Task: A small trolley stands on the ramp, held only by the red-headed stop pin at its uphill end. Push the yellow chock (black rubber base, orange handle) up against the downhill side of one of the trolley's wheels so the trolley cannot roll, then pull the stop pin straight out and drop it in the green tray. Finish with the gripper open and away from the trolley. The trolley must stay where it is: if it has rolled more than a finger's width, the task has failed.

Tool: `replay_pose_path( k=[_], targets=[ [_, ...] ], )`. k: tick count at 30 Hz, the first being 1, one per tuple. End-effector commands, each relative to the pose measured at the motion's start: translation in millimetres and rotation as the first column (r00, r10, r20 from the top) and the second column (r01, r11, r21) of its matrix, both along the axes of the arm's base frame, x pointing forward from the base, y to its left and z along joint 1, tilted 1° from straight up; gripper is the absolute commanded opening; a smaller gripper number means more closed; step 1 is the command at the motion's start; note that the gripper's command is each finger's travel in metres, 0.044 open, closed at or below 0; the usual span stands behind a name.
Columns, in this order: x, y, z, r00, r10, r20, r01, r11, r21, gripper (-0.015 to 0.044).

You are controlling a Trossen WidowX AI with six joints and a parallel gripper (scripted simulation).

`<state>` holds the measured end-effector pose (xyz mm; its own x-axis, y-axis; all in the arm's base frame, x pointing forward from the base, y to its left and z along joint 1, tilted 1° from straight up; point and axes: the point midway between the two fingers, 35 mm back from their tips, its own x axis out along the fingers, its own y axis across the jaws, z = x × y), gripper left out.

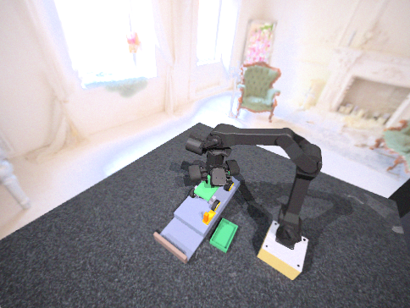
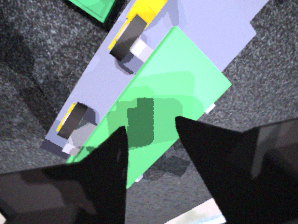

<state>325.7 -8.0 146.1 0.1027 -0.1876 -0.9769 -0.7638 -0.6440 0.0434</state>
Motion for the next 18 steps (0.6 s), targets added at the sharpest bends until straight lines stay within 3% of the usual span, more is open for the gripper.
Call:
replay_pose_path(
  k=[1,10,18],
  targets=[
    [-1,-40,8,0.968,-0.249,0.037,0.25,0.968,-0.013,0.019],
    [-20,-117,21,0.722,-0.683,0.114,0.688,0.725,-0.011,0.019],
    [-23,-122,22,0.695,-0.709,0.12,0.715,0.699,-0.009,0.019]
  ],
)
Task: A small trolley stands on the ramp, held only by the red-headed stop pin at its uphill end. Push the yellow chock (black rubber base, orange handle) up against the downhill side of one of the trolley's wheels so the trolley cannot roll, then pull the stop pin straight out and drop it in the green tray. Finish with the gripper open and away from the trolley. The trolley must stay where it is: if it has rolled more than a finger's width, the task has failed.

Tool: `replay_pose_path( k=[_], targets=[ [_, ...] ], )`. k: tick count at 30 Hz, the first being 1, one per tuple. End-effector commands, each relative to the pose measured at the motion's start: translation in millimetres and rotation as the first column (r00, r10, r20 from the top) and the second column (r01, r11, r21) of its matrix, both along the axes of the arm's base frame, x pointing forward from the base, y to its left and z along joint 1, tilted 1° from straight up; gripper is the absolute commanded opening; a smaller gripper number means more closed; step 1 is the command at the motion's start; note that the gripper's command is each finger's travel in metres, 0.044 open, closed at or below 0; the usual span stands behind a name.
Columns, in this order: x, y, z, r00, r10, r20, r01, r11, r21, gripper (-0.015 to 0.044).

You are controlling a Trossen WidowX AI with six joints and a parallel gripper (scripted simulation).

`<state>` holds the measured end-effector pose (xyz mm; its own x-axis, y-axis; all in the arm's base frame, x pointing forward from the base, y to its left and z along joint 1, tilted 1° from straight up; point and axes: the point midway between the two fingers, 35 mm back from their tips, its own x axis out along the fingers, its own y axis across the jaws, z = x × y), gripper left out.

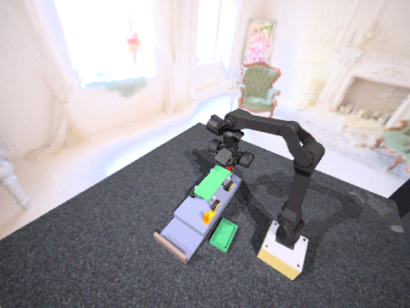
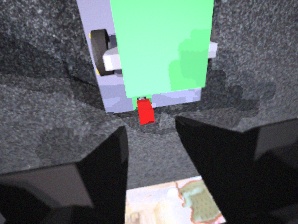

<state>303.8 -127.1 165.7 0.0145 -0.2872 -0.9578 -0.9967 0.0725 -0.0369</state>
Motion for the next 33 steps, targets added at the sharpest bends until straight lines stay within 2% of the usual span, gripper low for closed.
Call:
replay_pose_path(
  k=[1,33],
  targets=[
    [-1,-3,2,1.0,-0.024,0.005,0.024,1.0,-0.007,0.019],
    [0,-15,-37,1.0,-0.024,0.005,0.024,1.0,-0.008,0.019]
  ],
)
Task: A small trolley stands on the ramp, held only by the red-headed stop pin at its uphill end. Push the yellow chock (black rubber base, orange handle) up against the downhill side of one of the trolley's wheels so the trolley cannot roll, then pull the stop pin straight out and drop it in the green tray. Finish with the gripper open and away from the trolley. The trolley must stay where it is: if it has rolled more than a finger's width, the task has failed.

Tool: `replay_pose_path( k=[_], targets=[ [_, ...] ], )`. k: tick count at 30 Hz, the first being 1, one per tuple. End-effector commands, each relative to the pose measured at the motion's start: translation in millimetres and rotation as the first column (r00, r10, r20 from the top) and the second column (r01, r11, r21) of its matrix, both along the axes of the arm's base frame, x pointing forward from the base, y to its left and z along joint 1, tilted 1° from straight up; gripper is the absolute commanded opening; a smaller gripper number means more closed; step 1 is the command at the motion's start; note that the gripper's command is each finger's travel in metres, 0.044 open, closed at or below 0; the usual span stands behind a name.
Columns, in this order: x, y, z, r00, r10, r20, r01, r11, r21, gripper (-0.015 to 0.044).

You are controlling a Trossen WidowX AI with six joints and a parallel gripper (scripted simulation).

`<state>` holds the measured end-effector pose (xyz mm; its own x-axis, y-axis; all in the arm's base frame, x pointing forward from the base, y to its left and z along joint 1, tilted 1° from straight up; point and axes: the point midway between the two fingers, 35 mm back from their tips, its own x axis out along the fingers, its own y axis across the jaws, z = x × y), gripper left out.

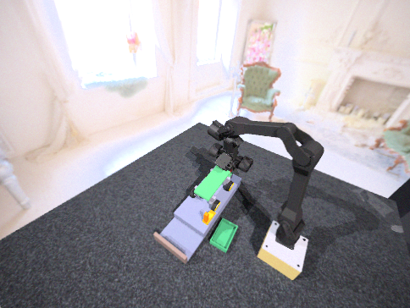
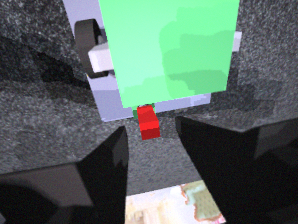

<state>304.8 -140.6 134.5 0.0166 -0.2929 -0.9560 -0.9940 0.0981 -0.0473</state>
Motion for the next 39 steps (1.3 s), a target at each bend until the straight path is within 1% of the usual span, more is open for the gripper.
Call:
replay_pose_path(
  k=[1,23,28,37,39],
  targets=[
    [0,-2,-7,1.0,0.002,-0.005,-0.002,1.0,-0.002,0.019],
    [-1,-11,-33,1.0,0.002,-0.005,-0.002,1.0,-0.003,0.019],
    [0,-10,-30,1.0,0.0,-0.003,0.0,1.0,-0.002,0.0059],
    [0,-10,-30,1.0,0.0,-0.003,0.0,1.0,-0.002,0.0],
    [0,-9,-29,1.0,0.0,-0.003,0.0,1.0,-0.002,0.0]
  ],
)
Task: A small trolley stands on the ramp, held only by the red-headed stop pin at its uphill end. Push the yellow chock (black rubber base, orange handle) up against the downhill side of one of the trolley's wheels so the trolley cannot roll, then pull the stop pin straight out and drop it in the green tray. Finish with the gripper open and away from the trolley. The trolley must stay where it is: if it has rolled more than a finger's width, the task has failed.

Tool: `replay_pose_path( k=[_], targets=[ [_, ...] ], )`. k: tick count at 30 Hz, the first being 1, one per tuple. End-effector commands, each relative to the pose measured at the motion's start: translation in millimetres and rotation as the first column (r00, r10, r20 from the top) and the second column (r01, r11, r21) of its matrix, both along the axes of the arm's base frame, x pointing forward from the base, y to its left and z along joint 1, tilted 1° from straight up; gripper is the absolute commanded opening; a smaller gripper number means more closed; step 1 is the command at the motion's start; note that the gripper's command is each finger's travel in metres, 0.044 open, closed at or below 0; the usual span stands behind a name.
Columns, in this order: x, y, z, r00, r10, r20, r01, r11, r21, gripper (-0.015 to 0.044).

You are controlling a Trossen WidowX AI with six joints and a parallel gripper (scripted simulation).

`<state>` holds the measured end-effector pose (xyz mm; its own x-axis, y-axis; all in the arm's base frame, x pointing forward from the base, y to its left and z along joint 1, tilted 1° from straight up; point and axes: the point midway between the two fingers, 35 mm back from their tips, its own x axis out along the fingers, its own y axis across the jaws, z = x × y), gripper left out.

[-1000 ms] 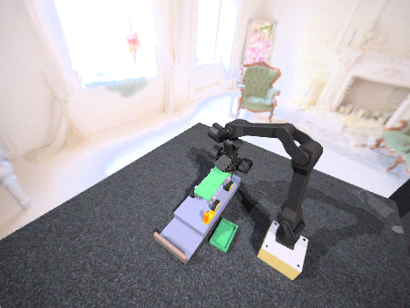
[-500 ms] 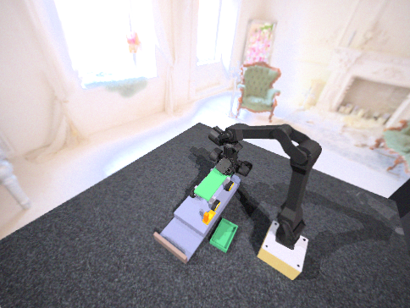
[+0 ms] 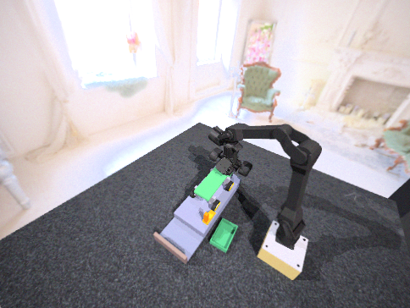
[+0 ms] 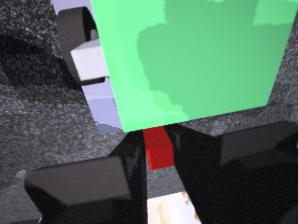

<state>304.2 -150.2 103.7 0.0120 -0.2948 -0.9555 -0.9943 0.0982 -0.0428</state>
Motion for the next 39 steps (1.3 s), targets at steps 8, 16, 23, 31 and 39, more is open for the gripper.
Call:
replay_pose_path(
  k=[8,16,23,31,39],
  targets=[
    [-1,1,8,1.0,0.002,0.0,-0.002,1.0,-0.001,0.0],
    [-2,3,13,1.0,0.002,0.0,-0.002,1.0,-0.001,0.0],
    [-2,4,17,1.0,0.002,0.0,-0.002,1.0,-0.001,0.0],
    [-2,5,22,1.0,0.002,0.0,-0.002,1.0,-0.001,0.0],
    [-2,6,27,1.0,0.002,0.0,-0.002,1.0,-0.001,0.0]
  ],
)
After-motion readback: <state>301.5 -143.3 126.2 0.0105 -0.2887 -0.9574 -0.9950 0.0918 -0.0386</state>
